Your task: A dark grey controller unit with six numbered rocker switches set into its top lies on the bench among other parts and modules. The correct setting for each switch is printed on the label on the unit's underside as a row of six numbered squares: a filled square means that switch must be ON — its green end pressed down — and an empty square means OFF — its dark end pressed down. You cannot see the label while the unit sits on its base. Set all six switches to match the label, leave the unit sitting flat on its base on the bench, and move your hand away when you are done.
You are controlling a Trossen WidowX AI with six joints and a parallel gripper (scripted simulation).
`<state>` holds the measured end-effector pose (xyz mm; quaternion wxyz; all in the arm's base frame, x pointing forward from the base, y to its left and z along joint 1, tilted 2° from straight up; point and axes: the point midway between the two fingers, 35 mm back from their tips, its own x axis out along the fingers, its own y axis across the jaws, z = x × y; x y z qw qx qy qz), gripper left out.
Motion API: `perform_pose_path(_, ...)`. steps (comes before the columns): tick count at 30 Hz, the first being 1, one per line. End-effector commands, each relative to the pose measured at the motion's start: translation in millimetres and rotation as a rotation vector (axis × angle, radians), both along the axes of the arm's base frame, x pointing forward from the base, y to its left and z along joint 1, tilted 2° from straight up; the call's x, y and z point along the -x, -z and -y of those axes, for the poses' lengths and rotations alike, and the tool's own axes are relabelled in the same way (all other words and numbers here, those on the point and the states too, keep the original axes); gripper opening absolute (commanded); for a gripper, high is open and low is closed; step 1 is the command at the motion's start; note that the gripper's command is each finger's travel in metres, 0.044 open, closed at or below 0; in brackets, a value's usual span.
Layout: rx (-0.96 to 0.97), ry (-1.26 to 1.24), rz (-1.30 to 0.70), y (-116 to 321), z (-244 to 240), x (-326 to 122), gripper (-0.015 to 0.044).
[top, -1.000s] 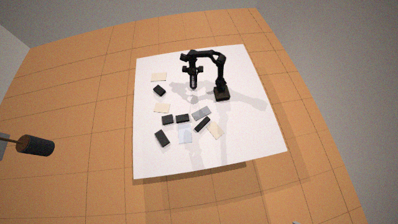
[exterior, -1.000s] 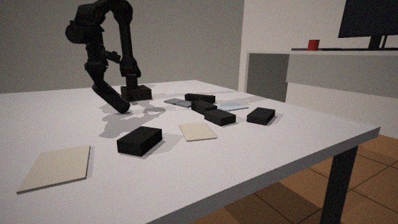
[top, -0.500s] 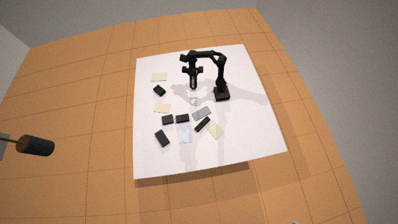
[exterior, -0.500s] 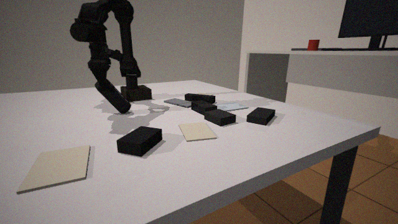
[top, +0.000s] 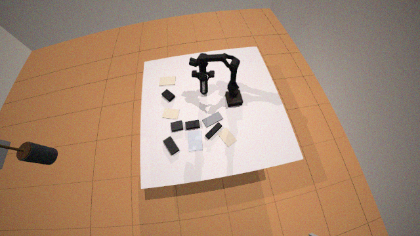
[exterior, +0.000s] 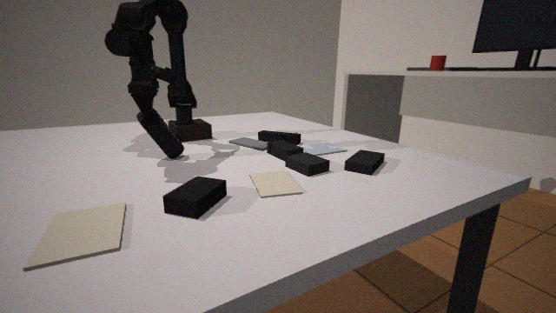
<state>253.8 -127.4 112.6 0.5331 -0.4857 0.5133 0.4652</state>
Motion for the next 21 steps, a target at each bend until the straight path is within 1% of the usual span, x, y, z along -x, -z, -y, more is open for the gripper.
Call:
perform_pose_path(1,-0.009,-0.002,0.005,-1,-6,-1,0.0336)
perform_pose_path(21,-0.011,-0.002,0.005,-4,-22,-3,0.0338)
